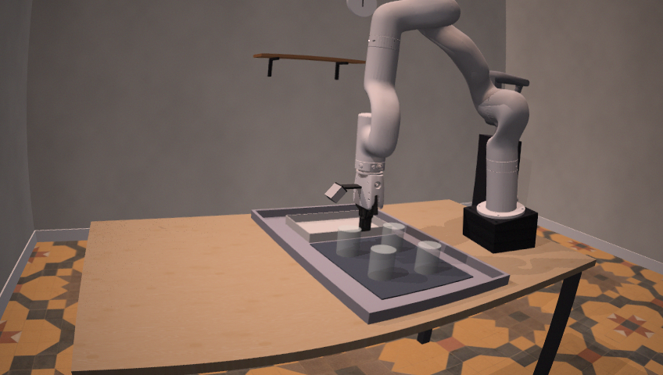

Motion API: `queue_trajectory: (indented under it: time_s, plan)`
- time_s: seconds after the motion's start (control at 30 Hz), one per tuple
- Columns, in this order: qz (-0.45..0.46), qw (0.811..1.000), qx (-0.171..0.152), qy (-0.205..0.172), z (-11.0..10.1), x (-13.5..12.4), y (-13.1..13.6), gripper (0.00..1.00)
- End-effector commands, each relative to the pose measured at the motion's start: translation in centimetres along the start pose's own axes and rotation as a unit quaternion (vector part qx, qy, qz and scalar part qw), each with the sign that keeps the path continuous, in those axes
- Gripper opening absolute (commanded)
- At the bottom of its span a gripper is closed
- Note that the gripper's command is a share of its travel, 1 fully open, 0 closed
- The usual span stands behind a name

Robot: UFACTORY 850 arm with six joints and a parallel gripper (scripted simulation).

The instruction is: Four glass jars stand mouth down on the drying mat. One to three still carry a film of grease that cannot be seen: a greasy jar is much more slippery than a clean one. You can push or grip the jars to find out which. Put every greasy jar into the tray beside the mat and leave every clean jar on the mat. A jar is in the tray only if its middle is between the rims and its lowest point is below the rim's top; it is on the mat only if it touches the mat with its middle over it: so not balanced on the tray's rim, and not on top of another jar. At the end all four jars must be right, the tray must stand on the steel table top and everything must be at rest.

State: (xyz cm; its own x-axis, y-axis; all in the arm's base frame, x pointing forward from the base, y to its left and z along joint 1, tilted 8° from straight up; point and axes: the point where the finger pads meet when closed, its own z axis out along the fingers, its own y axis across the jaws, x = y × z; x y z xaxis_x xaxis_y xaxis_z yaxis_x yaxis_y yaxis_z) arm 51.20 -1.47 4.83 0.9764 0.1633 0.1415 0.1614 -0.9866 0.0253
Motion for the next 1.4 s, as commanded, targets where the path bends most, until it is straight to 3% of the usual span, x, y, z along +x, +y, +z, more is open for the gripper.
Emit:
queue_trajectory:
  time_s: [0.0,0.5,0.87,1.37]
  plan:
    - [0.0,1.0,0.0,0.001,-0.1,0.1,0.0,0.0]
    - [0.0,1.0,0.0,0.001,-0.2,0.3,0.0,0.0]
    - [0.0,1.0,0.0,0.001,0.6,-2.3,0.0,0.0]
    - [0.0,1.0,0.0,0.001,0.6,-2.3,0.0,0.0]
